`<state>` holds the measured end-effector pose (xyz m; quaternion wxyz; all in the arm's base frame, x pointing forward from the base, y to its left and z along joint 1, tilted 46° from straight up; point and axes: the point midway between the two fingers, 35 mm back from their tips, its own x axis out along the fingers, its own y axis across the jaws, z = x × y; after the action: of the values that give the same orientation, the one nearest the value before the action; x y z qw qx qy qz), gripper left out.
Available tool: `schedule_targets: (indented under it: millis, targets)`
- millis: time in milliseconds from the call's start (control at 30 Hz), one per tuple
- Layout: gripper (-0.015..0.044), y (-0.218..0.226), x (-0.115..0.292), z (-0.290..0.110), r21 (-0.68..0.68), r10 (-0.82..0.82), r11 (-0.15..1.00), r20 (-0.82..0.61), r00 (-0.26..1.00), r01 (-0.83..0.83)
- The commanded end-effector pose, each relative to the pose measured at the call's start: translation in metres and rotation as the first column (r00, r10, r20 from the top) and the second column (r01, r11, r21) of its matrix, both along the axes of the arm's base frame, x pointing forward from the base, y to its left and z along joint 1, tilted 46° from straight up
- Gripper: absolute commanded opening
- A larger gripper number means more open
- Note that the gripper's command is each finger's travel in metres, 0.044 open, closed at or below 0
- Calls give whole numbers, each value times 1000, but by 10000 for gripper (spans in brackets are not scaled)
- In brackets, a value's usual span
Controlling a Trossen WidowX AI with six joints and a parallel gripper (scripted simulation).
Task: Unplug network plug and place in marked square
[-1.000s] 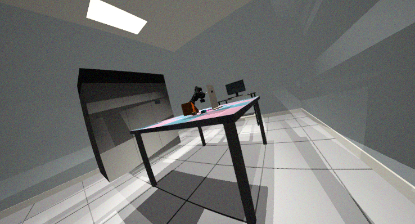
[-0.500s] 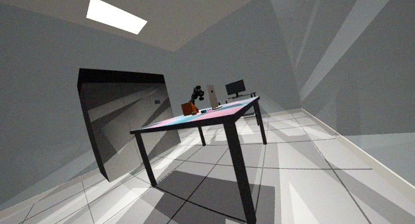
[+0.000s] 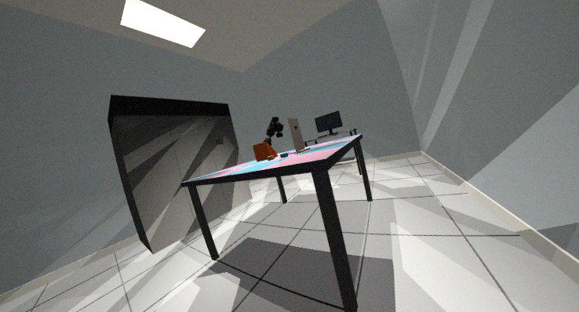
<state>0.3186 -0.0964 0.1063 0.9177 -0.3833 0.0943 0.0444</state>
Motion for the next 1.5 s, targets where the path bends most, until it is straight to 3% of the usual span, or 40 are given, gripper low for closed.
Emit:
schedule_targets:
  millis: [0,767,1467]
  targets:
    - [0,2,1,-2,-7,28,1000,-22,999,-28]
    - [0,60,-6,-74,53,403,909,-355,844,-412]
    - [0,114,-39,-97,249,704,694,-434,562,-676]
